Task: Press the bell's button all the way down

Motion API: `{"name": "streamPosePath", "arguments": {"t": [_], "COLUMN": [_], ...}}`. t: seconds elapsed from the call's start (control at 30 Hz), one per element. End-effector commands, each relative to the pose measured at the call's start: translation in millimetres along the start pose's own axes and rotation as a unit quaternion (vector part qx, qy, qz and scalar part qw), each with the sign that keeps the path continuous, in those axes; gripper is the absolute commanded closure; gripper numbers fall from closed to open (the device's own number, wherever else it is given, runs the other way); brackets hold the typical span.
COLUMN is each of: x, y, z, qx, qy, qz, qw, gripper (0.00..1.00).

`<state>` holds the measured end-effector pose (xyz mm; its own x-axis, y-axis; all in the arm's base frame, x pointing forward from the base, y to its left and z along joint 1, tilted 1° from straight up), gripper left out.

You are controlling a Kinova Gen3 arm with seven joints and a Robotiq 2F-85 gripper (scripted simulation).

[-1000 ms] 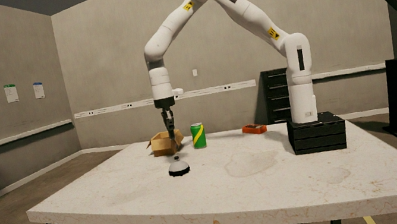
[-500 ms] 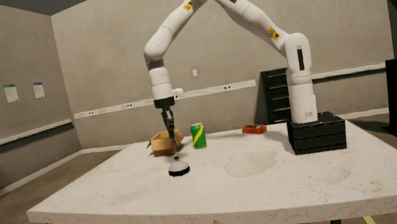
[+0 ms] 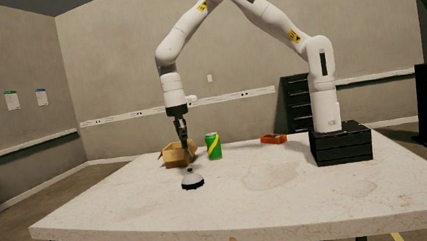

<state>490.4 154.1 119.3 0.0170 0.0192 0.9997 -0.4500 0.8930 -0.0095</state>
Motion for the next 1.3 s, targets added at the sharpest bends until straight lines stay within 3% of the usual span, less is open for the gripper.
{"name": "streamPosePath", "arguments": {"t": [0.0,0.73,1.27], "x": [3.5,-7.2,-32.0], "y": [-1.0,-0.8,-1.8], "z": [-4.5,-2.4,-2.6], "qx": [-0.003,-0.003,-0.003], "qy": [-0.008,-0.004,-0.003], "qz": [0.002,0.002,0.002], "qw": [1.0,1.0,1.0], "gripper": [0.9,0.9,0.9]}}
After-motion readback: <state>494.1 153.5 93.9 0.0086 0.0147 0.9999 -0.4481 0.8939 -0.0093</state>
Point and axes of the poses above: the point where the finger pads meet when closed, its own x axis back along the fingers, its own y axis across the jaws, z = x × y, the point moved 8 cm from there along x, back along the fingers, and after that the axes turned 5 degrees about -x, right-handed, at the moved point
